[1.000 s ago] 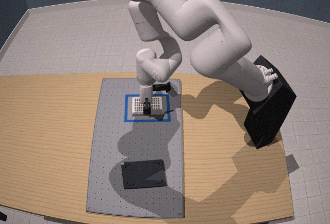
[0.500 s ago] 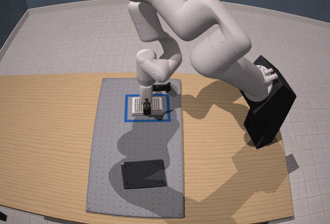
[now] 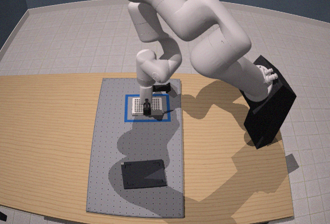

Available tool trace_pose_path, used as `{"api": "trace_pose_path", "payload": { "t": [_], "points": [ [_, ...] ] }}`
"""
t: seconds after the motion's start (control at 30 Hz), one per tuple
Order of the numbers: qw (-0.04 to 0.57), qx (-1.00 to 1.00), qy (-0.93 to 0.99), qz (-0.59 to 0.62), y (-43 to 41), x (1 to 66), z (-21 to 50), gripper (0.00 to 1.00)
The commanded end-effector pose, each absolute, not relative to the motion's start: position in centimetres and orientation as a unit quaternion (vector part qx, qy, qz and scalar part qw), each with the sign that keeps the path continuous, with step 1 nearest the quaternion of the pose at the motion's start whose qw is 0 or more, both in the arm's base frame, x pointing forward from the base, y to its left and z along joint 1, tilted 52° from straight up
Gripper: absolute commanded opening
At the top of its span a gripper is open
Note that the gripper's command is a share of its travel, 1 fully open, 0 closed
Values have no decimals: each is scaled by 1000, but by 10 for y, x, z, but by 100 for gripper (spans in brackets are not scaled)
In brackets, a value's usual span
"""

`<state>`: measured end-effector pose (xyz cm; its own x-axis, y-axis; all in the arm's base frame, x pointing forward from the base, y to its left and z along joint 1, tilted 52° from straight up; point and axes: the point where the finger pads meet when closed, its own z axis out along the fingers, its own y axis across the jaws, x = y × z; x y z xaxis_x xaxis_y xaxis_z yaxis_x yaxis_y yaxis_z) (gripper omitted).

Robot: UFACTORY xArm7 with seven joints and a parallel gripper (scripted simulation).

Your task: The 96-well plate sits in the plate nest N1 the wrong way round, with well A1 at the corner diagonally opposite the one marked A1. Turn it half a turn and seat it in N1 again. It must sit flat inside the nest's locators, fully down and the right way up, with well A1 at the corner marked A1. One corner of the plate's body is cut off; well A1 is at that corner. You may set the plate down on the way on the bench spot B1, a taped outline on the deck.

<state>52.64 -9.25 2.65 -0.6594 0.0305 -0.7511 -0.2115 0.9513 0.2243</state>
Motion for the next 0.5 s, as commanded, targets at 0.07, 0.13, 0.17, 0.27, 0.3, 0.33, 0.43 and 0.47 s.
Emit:
{"api": "trace_pose_path", "payload": {
  "t": [0.07, 0.13, 0.17, 0.27, 0.3, 0.33, 0.43, 0.47],
  "points": [
    [410, -50, 899, 147, -93, 527, 26, 0],
    [410, -50, 899, 147, -93, 527, 26, 0],
    [410, -50, 899, 147, -93, 528, 26, 100],
    [410, -50, 899, 147, -93, 528, 26, 100],
    [410, -50, 899, 147, -93, 528, 26, 100],
    [410, -50, 899, 147, -93, 528, 26, 100],
    [410, -50, 899, 147, -93, 528, 26, 100],
    [410, -50, 899, 147, -93, 528, 26, 100]
  ]
}}
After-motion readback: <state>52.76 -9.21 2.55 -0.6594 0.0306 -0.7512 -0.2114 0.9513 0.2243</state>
